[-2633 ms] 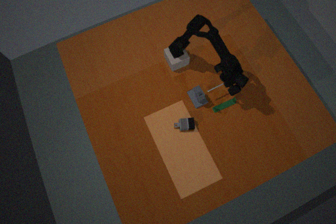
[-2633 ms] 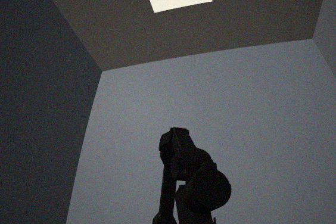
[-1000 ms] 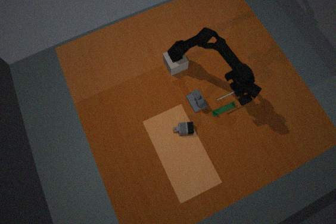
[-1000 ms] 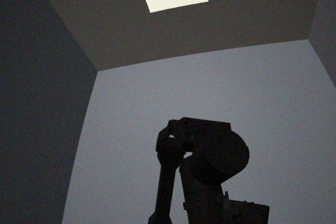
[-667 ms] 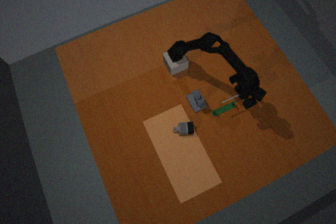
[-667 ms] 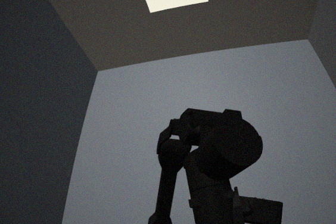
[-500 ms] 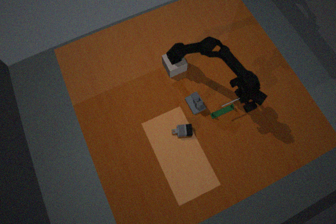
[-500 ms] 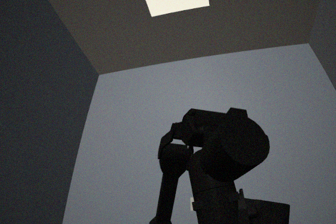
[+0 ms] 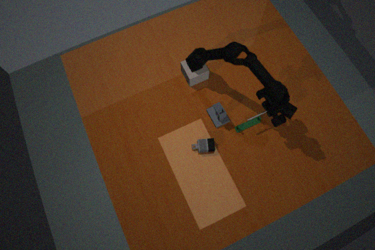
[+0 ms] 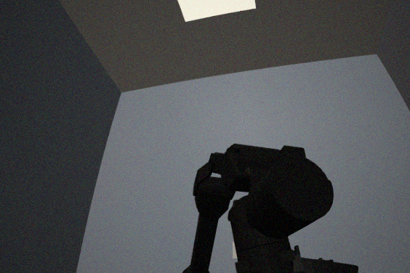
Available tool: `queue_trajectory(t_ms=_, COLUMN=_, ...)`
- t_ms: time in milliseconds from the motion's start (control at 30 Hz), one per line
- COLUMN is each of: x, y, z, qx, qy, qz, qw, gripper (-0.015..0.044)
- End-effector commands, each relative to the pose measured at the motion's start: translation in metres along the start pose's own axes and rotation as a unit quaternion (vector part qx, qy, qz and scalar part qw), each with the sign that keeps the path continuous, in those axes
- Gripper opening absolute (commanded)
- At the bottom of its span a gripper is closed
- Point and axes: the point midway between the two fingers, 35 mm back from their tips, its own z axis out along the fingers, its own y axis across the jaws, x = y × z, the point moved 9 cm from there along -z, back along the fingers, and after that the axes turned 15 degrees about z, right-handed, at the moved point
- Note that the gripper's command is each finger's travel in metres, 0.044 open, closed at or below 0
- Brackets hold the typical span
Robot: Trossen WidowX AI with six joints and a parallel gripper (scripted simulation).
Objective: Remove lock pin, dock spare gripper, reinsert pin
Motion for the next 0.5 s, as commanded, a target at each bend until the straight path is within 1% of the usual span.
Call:
queue_trajectory(t_ms=0, x=0.002, y=0.0, z=0.007, qx=-0.001, qy=0.001, qz=0.002, qw=1.0, gripper=0.0)
queue_trajectory(t_ms=467, x=0.005, y=0.0, z=0.027, qx=0.004, qy=-0.004, qz=0.001, qw=1.0, gripper=0.0)
